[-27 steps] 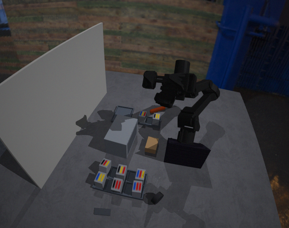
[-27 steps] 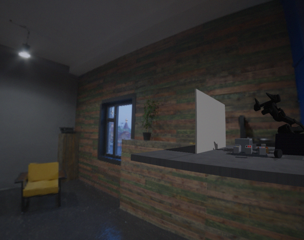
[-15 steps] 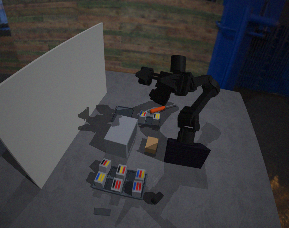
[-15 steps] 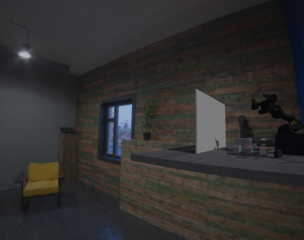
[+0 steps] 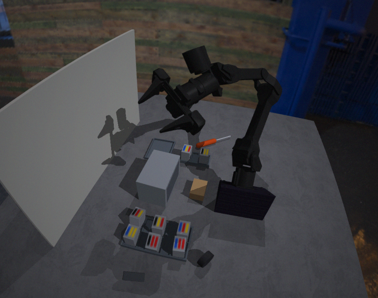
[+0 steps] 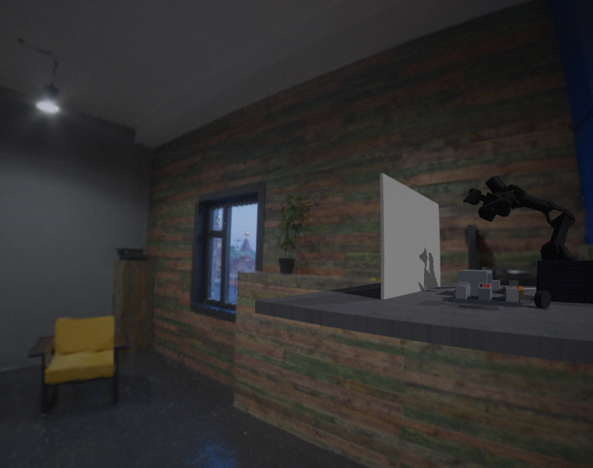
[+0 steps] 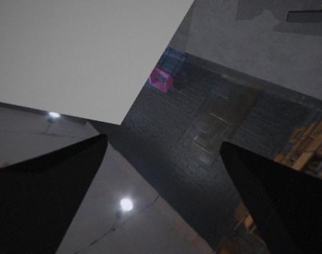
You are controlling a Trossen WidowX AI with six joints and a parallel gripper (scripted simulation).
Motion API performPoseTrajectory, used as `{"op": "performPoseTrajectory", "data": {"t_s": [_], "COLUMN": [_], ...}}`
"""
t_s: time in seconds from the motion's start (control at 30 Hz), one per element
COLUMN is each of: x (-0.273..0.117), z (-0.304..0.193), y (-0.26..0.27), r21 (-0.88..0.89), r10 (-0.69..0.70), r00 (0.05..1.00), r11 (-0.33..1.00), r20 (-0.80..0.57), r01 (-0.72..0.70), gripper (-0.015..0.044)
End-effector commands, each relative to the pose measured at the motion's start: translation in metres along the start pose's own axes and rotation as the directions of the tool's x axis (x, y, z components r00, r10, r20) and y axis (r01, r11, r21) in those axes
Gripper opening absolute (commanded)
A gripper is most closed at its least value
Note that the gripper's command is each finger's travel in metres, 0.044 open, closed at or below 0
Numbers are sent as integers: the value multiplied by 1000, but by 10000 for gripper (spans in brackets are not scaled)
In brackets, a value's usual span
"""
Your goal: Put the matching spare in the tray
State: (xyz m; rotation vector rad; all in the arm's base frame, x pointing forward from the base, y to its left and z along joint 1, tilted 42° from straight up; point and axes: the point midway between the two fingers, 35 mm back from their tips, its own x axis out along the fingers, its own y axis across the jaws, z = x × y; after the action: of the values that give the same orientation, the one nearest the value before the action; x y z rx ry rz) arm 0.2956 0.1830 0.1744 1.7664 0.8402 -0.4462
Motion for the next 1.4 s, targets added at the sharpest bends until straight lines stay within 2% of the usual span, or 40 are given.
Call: {"op": "performPoseTrajectory", "data": {"t_s": [0.0,0.1,0.3,0.43,0.53,0.6,1.37], "x": [34,41,47,48,48,48,48], "z": [58,81,115,137,153,160,161], "y": [21,27,36,42,46,48,48], "r21": [-468,-554,-571,-529,-485,-464,-462], "r10": [-206,-276,-358,-394,-409,-413,-413], "r00": [878,775,583,439,327,276,271], "r11": [781,568,152,-156,-381,-475,-485], "r20": [432,568,729,808,852,868,869], "r01": [414,609,807,834,787,747,743], "gripper": [440,440,440,440,440,440,440]}}
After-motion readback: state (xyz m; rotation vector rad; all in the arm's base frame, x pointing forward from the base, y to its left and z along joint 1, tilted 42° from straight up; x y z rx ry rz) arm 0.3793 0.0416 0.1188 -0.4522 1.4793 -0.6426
